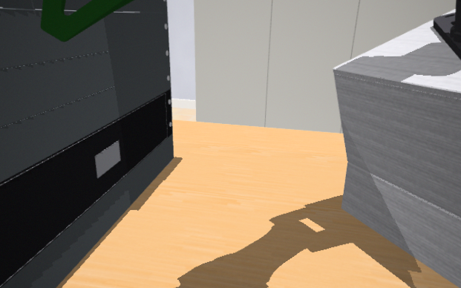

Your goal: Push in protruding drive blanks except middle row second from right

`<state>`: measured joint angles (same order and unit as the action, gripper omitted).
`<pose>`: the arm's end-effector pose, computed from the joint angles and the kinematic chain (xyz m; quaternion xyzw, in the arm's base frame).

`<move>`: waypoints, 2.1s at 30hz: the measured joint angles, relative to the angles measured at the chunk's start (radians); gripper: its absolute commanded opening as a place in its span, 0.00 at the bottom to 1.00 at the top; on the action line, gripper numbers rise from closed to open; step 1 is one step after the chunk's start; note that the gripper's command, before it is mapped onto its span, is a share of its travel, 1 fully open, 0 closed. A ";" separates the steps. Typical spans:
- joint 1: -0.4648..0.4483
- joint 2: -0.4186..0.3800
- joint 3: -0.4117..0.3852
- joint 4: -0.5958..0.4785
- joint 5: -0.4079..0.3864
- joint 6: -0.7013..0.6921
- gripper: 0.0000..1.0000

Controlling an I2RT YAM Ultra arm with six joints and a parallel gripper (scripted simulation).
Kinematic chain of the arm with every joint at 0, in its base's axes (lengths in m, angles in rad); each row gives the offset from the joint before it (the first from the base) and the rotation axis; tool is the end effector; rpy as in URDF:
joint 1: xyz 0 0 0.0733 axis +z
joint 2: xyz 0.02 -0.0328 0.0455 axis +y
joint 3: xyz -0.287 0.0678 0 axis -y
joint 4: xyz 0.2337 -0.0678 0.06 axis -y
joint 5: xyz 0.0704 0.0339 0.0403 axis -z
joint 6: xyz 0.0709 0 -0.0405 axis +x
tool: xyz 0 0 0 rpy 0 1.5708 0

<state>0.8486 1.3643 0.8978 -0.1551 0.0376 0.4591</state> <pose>0.2071 0.2328 0.2658 -0.1637 0.8742 0.2646 0.3728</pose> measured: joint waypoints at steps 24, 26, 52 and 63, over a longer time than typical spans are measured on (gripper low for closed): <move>0.096 -0.312 0.297 0.312 -0.010 -0.422 1.00; 0.045 -0.304 0.327 0.347 -0.029 -0.466 1.00; -0.614 -0.279 0.372 0.608 -0.394 -1.139 1.00; -0.921 -0.249 0.373 0.691 -0.507 -1.220 1.00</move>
<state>-0.0719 1.1156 1.2713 0.5362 -0.4698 -0.7612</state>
